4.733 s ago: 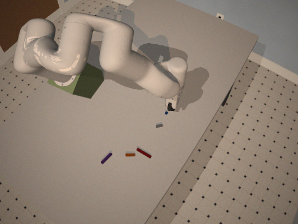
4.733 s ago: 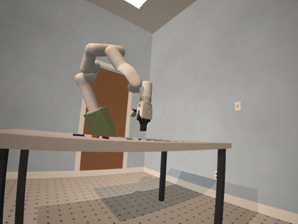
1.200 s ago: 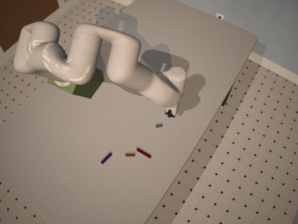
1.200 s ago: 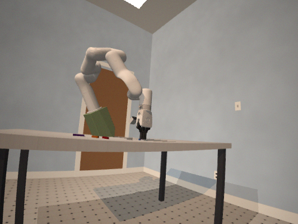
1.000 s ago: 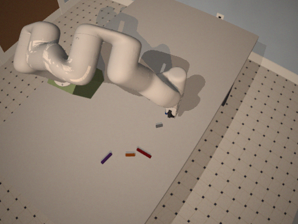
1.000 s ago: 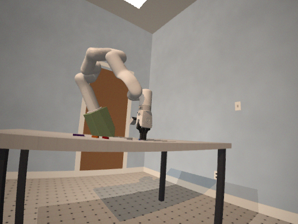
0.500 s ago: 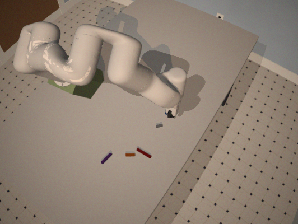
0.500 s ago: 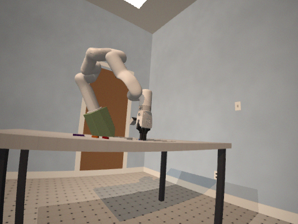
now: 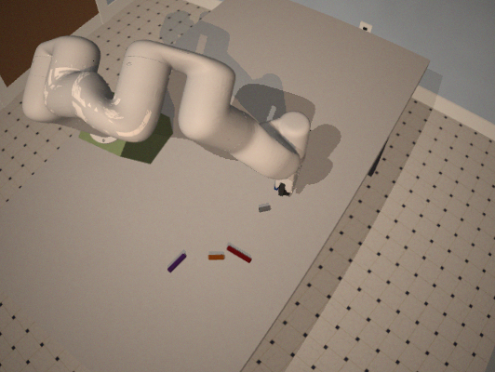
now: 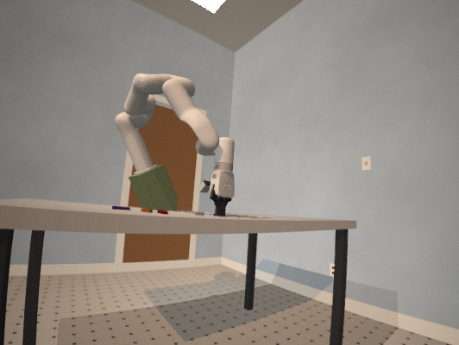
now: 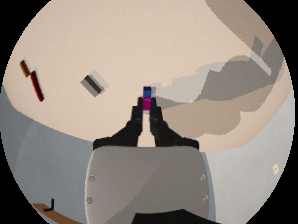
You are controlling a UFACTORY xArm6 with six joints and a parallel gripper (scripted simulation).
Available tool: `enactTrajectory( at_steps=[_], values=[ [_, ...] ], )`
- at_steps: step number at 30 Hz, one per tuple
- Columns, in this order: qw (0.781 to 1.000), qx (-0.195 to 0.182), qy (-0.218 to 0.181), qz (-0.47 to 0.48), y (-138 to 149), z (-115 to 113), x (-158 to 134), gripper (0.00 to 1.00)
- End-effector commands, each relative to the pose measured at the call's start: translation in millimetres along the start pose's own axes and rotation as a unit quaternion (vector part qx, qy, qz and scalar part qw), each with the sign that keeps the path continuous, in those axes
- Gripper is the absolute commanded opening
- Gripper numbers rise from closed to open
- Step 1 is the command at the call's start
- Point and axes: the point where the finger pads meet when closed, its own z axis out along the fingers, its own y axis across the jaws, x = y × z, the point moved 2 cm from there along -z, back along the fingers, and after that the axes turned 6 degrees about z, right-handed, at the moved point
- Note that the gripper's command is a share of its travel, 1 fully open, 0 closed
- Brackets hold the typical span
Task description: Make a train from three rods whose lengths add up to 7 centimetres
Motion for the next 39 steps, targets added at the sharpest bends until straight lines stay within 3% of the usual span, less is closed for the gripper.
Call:
enactTrajectory(
  at_steps=[1, 6, 21, 39],
  values=[
    [1.0, -0.001, -0.002, 0.0, 0.3, -1.5, -1.7, 0.04],
    [1.0, -0.001, -0.002, 0.0, 0.3, -1.5, -1.7, 0.04],
    [1.0, -0.001, -0.002, 0.0, 0.3, -1.5, -1.7, 0.24],
    [1.0, -0.001, -0.002, 0.0, 0.3, -11.9, -1.6, 0.24]
  ],
)
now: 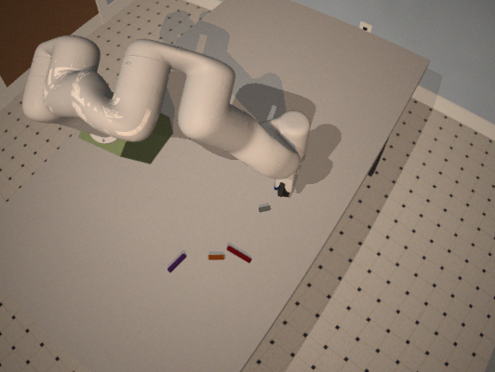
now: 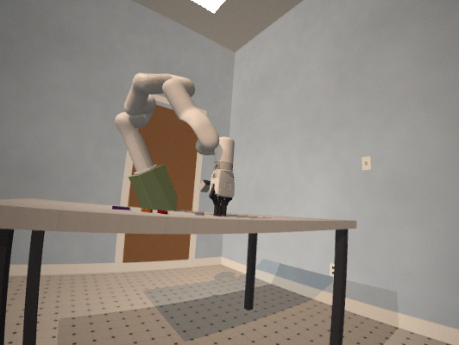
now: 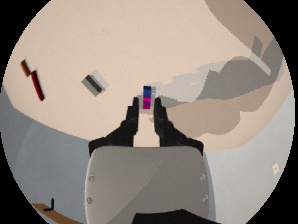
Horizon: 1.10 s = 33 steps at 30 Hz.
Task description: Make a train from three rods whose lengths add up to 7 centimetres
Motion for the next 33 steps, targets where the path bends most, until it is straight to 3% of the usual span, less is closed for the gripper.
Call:
enactTrajectory(
  at_steps=[1, 17, 26, 27, 33],
  values=[
    [1.0, -0.001, -0.002, 0.0, 0.3, -13.5, -1.9, 0.24],
    [1.0, -0.001, -0.002, 0.0, 0.2, -81.2, -1.6, 0.24],
    [1.0, -0.001, -0.002, 0.0, 0.2, -89.6, -1.6, 0.24],
    [1.0, -0.001, -0.002, 0.0, 0.2, -89.6, -1.6, 1.0],
    [1.0, -0.001, -0.002, 0.0, 0.2, -89.6, -1.6, 1.0]
  ],
)
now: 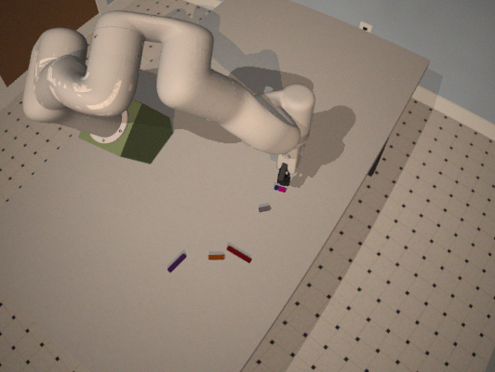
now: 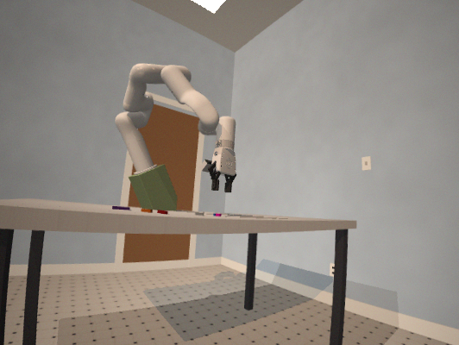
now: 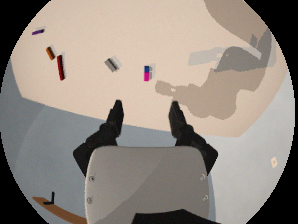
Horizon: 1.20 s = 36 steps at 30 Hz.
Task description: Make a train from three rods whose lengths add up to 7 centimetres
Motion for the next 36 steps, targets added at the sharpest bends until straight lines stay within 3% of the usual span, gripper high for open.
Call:
enactTrajectory(
  at_steps=[1, 19, 26, 36],
  values=[
    [1.0, -0.001, -0.002, 0.0, 0.3, -2.4, -1.7, 1.0],
    [1.0, -0.001, -0.002, 0.014, -2.7, -2.2, -2.0, 1.0],
    [0.997, -0.002, -0.002, 0.074, -15.7, -1.2, -2.8, 1.0],
    [0.976, -0.003, -0.003, 0.219, -47.3, 1.3, -3.1, 1.0]
  ],
)
